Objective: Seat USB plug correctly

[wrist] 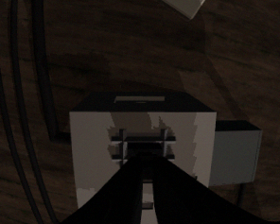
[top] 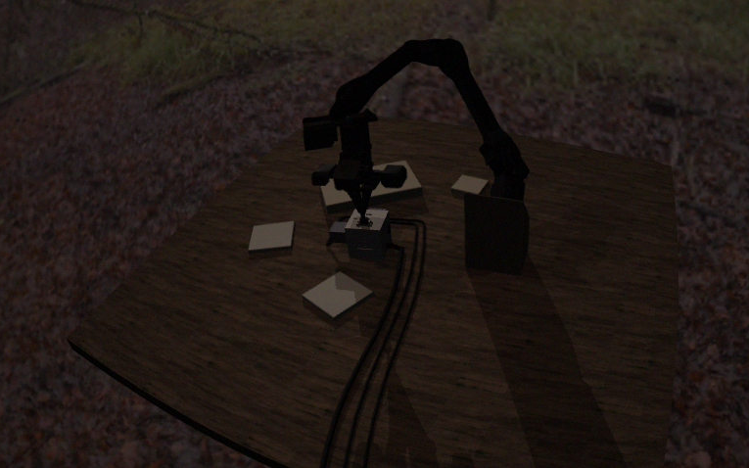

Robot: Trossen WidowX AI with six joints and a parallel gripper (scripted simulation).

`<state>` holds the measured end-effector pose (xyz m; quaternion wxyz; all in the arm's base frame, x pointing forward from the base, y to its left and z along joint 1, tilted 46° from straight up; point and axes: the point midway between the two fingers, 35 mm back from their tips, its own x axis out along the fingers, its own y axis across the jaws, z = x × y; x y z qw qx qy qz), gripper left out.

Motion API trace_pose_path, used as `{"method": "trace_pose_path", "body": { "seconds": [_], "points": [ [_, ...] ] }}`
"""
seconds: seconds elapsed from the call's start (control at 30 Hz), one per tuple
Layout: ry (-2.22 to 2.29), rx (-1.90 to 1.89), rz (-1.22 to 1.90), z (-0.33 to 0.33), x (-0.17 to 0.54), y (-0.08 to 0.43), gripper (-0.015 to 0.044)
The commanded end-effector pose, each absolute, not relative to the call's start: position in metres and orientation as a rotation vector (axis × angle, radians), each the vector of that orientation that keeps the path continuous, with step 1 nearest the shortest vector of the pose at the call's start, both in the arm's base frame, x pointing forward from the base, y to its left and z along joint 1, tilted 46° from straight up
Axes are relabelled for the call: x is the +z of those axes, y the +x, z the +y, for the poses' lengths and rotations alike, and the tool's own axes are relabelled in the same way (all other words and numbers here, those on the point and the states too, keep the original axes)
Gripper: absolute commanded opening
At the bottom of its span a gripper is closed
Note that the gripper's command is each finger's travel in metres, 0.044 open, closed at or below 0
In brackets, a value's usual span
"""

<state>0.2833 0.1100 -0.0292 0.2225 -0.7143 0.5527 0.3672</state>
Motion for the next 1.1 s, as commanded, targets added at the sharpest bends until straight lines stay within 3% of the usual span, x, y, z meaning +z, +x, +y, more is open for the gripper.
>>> {"method": "trace_pose_path", "body": {
  "seconds": [0.0,1.07],
  "points": [
    [-1.981,1.015,1.525,0.1092,-0.0298,0.2838,0.0],
    [-1.981,1.015,1.525,0.107,-0.032,0.2842,0.0]
  ]
}}
